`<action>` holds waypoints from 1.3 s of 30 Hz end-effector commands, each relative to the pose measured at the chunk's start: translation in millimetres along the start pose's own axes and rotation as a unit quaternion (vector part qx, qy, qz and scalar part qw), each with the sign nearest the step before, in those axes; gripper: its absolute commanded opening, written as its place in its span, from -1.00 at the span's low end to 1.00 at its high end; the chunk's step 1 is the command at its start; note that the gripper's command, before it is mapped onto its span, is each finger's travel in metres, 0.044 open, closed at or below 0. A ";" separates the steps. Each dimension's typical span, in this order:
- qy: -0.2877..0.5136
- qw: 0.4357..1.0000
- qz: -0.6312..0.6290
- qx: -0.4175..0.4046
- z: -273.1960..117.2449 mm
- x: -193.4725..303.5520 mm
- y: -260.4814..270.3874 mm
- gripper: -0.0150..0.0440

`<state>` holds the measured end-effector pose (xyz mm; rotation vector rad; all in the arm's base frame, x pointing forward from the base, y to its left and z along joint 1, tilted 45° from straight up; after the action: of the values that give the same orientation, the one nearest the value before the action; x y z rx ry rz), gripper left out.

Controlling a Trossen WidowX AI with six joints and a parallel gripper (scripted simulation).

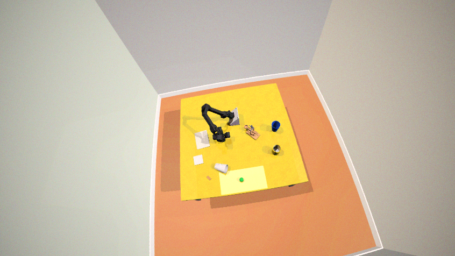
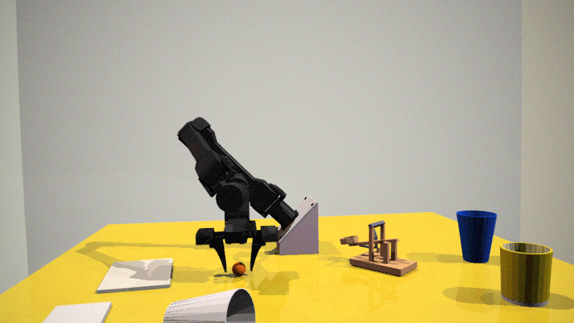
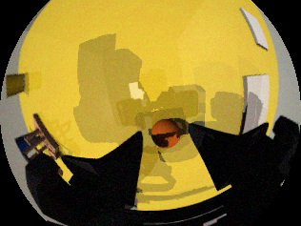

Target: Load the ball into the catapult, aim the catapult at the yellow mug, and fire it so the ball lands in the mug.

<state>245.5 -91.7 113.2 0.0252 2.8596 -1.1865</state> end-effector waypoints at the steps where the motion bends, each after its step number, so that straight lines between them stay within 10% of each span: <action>1: -0.001 1.000 -0.002 0.000 1.6 0.1 0.6 0.17; 14: -0.001 1.000 -0.002 -0.002 -6.5 -1.4 1.7 -0.49; 39: 0.001 1.000 -0.003 -0.003 -124.0 8.3 2.6 -0.49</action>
<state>234.6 -5.8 193.5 0.0079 2.8666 -1.1812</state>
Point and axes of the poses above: the point midway between the two fingers, 35 mm back from their tips, its own z axis out along the fingers, its own y axis across the jaws, x = y × z, the point moved 4 cm from there along -z, back along the fingers, and after that the axes turned 3 degrees about z, right-handed, at the moved point
